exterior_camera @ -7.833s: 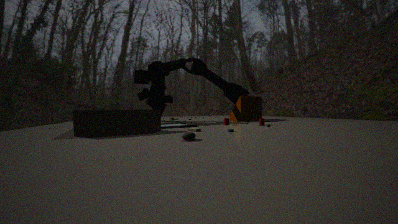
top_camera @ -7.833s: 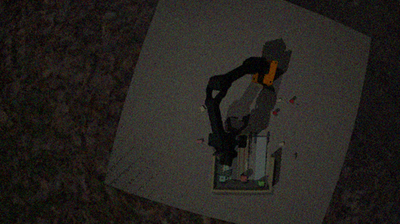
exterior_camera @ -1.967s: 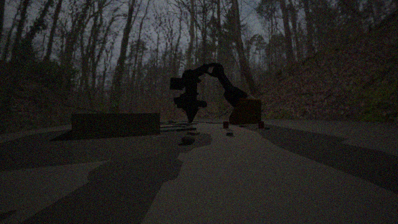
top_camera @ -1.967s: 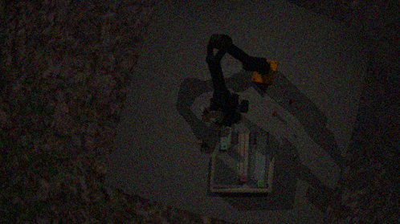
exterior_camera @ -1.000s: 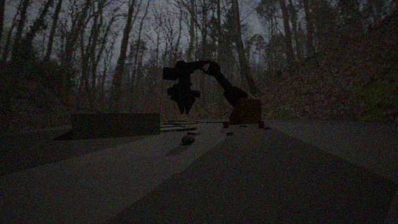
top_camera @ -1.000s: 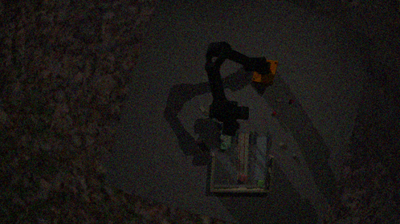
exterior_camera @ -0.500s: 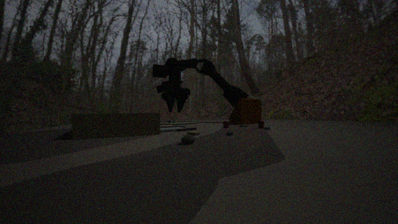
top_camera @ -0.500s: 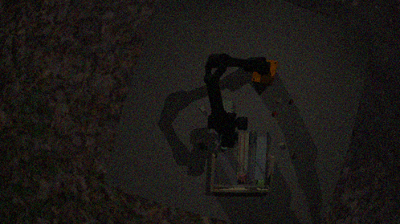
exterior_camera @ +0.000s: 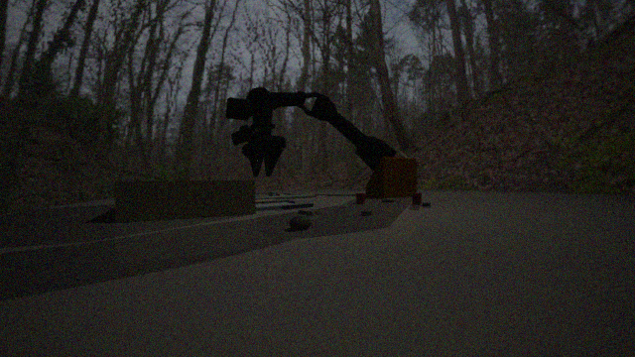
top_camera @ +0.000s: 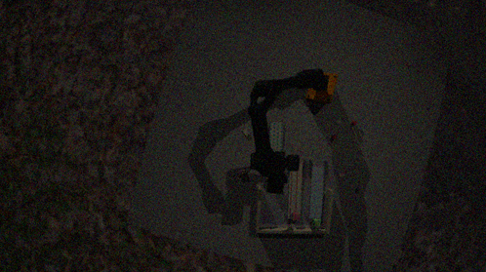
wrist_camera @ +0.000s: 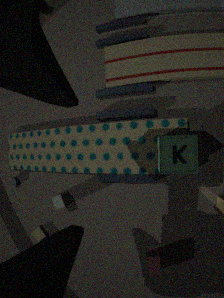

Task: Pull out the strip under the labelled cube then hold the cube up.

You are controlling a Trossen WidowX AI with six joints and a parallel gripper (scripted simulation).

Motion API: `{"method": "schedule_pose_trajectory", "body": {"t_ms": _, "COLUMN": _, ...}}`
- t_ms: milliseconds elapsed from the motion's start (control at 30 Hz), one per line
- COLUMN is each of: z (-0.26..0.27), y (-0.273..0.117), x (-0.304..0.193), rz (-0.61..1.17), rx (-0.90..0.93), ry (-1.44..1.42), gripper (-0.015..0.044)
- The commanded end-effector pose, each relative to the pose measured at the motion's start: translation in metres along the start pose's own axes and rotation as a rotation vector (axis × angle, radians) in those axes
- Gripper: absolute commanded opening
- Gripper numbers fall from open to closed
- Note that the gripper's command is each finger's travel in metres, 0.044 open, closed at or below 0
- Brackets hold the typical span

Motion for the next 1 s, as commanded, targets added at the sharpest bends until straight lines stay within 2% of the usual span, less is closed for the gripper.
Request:
{"method": "schedule_pose_trajectory", "body": {"t_ms": 0, "z": -0.001, "y": 0.000, "x": 0.016, "rz": 0.003, "rx": 0.006, "ry": 0.001, "gripper": 0.0440}}
{"method": "schedule_pose_trajectory", "body": {"t_ms": 633, "z": -0.003, "y": -0.004, "x": 0.074, "rz": 0.000, "rx": 0.006, "ry": 0.003, "gripper": 0.0440}}
{"method": "schedule_pose_trajectory", "body": {"t_ms": 867, "z": -0.003, "y": 0.005, "x": 0.074, "rz": 0.000, "rx": 0.006, "ry": 0.003, "gripper": 0.0256}}
{"method": "schedule_pose_trajectory", "body": {"t_ms": 967, "z": -0.003, "y": 0.010, "x": 0.075, "rz": 0.000, "rx": 0.006, "ry": 0.003, "gripper": 0.0250}}
Point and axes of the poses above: the point midway between the two fingers, 35 mm back from their tips, its own y axis out along the fingers, its own z axis across the jaws, x = y × z, the point moved 3 cm from there along -y, back along the fingers, and after that the axes turned 6 degrees about -y, right-handed, at the moved point
